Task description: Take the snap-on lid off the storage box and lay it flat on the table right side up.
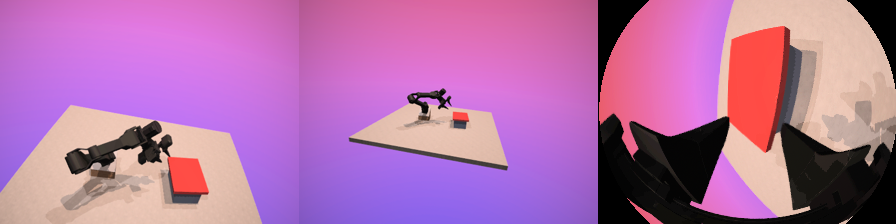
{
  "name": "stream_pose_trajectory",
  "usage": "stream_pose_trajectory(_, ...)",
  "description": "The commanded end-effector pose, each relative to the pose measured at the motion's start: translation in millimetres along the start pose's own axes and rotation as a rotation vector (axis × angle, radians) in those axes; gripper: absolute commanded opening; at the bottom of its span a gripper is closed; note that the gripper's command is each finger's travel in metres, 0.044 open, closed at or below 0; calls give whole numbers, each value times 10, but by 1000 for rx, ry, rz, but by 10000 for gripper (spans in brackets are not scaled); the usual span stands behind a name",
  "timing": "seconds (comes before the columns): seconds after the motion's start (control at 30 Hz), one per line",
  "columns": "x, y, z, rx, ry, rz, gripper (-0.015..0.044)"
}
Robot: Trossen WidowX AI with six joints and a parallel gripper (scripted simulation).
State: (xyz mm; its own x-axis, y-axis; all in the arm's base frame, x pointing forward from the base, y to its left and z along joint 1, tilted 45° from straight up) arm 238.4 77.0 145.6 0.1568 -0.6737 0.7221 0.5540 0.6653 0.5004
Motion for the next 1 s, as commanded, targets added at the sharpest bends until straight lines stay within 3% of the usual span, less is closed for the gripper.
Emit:
stream_pose_trajectory(0.0,43,12,29,2,-23,18,235)
stream_pose_trajectory(0.17,41,-3,13,2,-22,18,235)
stream_pose_trajectory(0.37,35,-370,-294,3,-24,19,235)
stream_pose_trajectory(0.97,32,-339,-485,0,-21,17,235)
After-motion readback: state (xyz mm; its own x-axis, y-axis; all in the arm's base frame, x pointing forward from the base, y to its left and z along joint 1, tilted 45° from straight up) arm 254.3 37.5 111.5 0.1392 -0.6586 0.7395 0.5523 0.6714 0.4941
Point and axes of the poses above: the point midway between the two fingers, 35 mm back from their tips, its own z axis back along the fingers, its own y axis across the jaws, x = y × z, the point moved 3 cm from there along z, back along the fingers, and after that the axes turned 4 degrees about z, right-handed, at the moved point
